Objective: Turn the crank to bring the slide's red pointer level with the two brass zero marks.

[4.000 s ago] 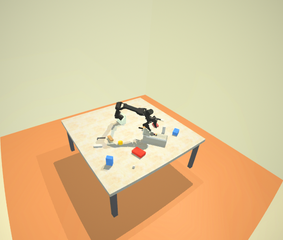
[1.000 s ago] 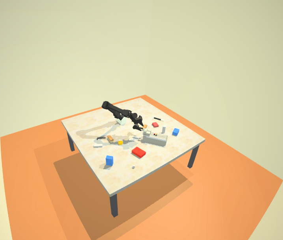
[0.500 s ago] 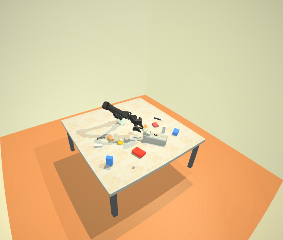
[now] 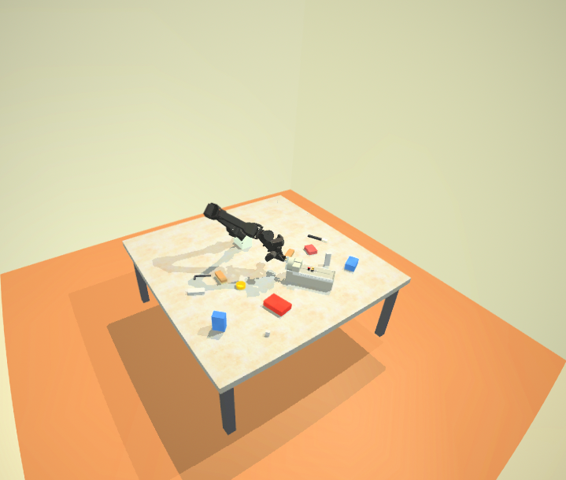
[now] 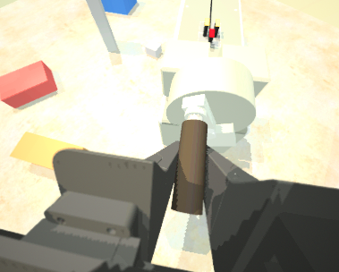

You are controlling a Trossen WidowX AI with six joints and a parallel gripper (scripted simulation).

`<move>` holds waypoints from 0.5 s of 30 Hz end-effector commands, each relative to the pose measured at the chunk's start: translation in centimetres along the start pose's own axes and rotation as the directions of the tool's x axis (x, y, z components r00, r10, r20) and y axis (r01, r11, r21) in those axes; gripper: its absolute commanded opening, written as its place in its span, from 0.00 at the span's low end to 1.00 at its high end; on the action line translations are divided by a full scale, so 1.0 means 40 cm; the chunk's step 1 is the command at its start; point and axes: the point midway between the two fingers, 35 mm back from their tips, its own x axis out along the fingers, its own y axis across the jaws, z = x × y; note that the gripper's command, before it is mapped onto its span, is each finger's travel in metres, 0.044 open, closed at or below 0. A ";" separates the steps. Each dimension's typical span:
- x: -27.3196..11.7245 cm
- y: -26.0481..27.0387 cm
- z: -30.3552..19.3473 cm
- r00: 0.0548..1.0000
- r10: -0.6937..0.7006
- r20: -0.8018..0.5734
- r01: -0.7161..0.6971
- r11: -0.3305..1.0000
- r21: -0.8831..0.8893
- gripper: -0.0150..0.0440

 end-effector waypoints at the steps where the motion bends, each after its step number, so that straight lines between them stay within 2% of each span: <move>1: 0.001 0.002 0.000 1.000 0.004 0.003 -0.004 1.000 -0.004 0.25; 15: 0.006 0.017 -0.006 1.000 0.004 0.003 -0.004 1.000 -0.004 0.25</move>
